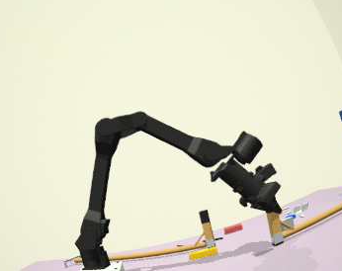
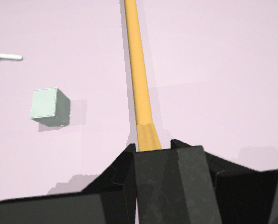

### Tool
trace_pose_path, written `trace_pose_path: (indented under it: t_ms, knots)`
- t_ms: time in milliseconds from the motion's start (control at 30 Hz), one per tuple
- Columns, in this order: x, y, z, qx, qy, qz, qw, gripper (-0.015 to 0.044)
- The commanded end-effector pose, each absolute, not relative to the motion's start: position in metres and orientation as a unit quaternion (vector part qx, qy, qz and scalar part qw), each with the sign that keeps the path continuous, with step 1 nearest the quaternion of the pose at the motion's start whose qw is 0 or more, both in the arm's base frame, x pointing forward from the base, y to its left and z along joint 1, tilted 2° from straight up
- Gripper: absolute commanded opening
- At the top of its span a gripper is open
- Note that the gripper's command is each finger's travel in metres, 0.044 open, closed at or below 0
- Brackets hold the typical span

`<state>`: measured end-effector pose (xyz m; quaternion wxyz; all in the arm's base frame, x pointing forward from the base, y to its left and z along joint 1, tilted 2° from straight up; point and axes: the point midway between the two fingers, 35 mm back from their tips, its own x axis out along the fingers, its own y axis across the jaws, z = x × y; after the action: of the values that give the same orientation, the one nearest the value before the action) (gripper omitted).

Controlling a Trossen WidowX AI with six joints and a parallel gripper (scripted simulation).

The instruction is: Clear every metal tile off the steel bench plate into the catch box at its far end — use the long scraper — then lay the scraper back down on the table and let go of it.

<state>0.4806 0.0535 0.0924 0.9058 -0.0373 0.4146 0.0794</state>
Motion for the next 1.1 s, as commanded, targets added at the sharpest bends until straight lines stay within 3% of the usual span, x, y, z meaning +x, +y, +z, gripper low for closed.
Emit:
trace_pose_path:
  t_ms: [0,1067]
  knots:
    - [0.488,0.055,0.098,-0.037,0.408,0.077,0.909,0.0]
    - [0.517,0.063,0.094,-0.037,0.412,0.079,0.907,0.0]
